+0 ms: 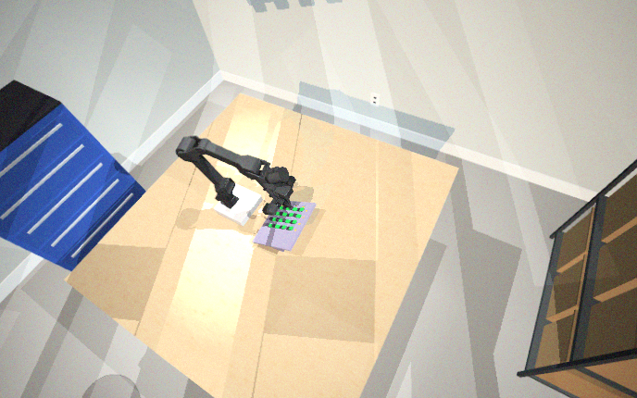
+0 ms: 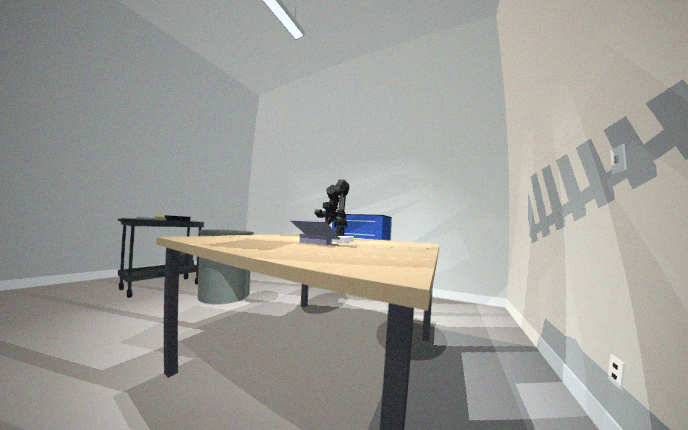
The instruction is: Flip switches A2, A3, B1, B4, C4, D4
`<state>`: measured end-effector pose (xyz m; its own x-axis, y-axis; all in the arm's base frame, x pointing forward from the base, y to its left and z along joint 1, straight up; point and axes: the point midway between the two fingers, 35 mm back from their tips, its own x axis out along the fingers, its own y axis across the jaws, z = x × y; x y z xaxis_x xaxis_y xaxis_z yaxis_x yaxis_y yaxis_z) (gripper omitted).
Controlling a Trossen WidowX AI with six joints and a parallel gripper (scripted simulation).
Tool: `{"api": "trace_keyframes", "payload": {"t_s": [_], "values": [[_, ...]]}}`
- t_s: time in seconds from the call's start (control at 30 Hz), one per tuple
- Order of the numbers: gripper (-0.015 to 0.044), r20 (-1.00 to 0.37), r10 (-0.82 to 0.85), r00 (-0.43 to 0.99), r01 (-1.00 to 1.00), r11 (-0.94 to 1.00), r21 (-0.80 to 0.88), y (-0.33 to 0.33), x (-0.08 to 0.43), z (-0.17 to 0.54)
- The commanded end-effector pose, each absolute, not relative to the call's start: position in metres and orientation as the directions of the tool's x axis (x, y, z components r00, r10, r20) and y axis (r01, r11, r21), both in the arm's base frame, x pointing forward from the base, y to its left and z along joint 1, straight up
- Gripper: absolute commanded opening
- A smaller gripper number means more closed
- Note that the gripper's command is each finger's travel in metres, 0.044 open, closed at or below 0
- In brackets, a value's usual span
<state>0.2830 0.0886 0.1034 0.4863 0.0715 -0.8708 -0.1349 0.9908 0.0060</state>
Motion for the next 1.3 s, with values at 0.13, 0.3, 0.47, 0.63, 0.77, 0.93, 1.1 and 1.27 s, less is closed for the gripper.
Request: {"api": "trace_keyframes", "payload": {"t_s": [0.13,0.3,0.47,0.63,0.77,0.93,1.1,1.27], "values": [[0.0000,-0.870,0.071,0.487,-0.137,0.991,0.004,0.0885,0.2834,0.1029],[0.0000,-0.870,0.071,0.487,-0.137,0.991,0.004,0.0885,0.2834,0.1029],[0.0000,-0.870,0.071,0.487,-0.137,0.991,0.004,0.0885,0.2835,0.1027],[0.0000,-0.870,0.071,0.487,-0.137,0.991,0.004,0.0885,0.2838,0.1021],[0.0000,-0.870,0.071,0.487,-0.137,0.991,0.004,0.0886,0.2841,0.1016],[0.0000,-0.870,0.071,0.487,-0.137,0.991,0.004,0.0886,0.2844,0.1010],[0.0000,-0.870,0.071,0.487,-0.137,0.991,0.004,0.0887,0.2847,0.1005],[0.0000,-0.870,0.071,0.487,-0.137,0.991,0.004,0.0887,0.2850,0.0999]]}}
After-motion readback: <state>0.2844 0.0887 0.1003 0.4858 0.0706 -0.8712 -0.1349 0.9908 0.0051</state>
